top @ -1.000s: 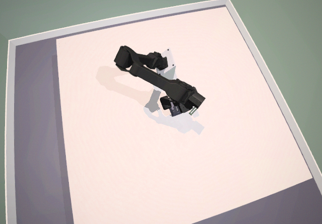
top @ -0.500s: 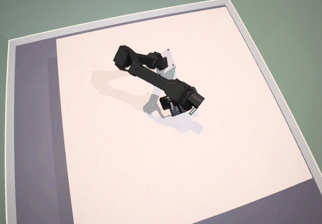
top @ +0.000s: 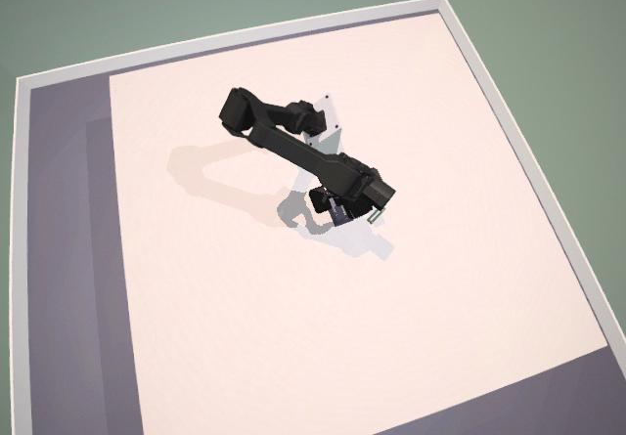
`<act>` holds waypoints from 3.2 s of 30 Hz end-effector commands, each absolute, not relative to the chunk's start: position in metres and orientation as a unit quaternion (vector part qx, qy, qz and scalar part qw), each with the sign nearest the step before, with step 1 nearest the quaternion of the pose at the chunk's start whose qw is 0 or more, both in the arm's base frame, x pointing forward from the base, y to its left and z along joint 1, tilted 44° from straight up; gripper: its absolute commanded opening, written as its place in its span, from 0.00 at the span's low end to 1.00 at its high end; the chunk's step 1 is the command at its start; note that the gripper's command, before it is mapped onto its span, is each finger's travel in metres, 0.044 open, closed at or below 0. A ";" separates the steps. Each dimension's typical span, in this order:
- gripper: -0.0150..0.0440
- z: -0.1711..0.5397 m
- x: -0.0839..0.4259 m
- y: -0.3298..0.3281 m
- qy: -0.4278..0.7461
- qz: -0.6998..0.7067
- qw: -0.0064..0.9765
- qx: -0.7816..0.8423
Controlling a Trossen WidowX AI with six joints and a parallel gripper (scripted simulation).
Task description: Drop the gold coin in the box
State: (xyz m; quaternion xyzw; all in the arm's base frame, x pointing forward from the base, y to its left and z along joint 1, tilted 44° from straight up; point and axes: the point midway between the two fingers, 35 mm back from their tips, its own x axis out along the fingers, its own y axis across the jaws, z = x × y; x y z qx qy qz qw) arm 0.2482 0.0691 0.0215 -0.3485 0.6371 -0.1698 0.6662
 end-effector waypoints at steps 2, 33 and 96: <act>0.25 0.020 0.245 0.069 0.637 -0.173 0.665 -0.348; 0.25 0.017 0.245 0.063 0.637 -0.169 0.666 -0.350; 0.84 0.022 0.246 0.070 0.636 -0.169 0.669 -0.346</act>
